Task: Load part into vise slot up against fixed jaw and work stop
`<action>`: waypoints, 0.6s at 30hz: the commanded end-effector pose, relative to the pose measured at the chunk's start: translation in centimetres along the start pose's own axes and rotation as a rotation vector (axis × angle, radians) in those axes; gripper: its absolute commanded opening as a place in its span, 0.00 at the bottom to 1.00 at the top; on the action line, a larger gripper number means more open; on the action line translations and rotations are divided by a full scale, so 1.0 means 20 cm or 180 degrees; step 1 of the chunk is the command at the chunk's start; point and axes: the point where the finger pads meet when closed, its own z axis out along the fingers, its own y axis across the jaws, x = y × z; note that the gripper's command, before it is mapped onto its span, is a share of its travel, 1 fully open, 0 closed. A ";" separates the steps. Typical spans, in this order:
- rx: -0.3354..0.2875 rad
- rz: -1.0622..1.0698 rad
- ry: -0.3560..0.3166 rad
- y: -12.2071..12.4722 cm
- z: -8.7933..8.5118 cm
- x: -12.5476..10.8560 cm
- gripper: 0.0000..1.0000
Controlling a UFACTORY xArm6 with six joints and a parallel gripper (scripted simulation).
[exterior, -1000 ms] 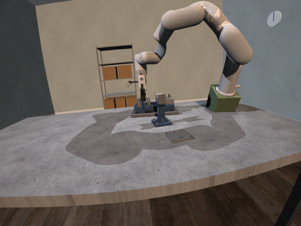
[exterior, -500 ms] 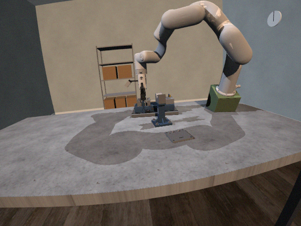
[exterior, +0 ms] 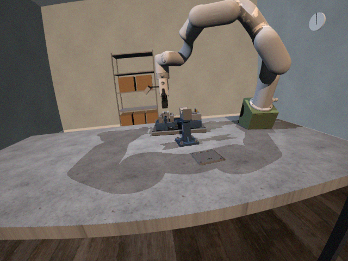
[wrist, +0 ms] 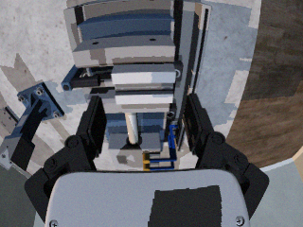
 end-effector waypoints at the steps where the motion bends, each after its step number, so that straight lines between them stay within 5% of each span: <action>1: -0.0002 -0.0002 0.0006 0.00 -0.05 0.00 0.81; 18: -0.0002 -0.0002 0.0006 0.00 -0.17 0.00 0.81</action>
